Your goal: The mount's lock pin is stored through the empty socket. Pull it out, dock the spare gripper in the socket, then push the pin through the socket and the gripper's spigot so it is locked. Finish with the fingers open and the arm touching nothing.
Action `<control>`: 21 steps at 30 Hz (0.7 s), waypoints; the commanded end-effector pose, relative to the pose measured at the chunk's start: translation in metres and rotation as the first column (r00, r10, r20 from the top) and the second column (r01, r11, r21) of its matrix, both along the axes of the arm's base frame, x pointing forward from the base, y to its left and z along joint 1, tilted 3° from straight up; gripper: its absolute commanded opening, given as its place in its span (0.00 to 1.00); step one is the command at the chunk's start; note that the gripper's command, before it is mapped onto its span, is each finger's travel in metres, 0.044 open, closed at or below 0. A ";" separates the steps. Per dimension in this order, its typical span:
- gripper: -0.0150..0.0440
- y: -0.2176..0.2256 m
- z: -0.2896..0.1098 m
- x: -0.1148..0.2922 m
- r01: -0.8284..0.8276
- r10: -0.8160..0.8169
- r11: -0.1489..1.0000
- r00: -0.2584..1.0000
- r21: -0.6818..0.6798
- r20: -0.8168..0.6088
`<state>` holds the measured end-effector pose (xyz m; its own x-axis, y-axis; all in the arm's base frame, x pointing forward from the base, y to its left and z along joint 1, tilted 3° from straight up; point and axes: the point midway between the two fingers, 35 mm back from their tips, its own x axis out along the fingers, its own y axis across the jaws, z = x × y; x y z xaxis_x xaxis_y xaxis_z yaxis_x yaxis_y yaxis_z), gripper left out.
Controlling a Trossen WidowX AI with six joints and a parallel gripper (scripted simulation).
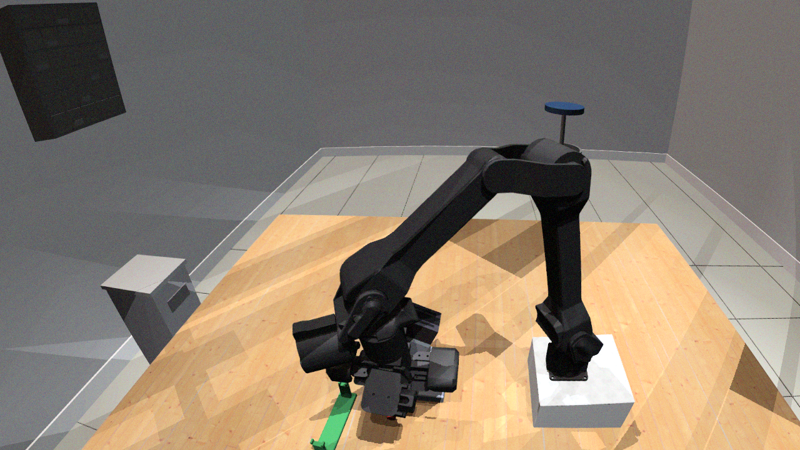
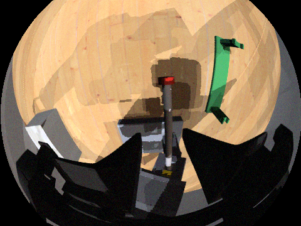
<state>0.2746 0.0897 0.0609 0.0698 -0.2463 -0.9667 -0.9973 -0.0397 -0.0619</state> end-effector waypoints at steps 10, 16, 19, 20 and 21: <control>0.59 0.020 0.024 -0.005 -0.008 0.008 1.000 1.000 -0.007 -0.011; 0.59 0.028 0.035 -0.009 -0.014 0.014 1.000 1.000 -0.013 -0.017; 0.59 0.033 0.040 -0.010 -0.017 0.017 1.000 1.000 -0.016 -0.020; 0.59 0.034 0.042 -0.011 -0.018 0.018 1.000 1.000 -0.017 -0.021; 0.59 0.036 0.044 -0.011 -0.019 0.019 1.000 1.000 -0.018 -0.022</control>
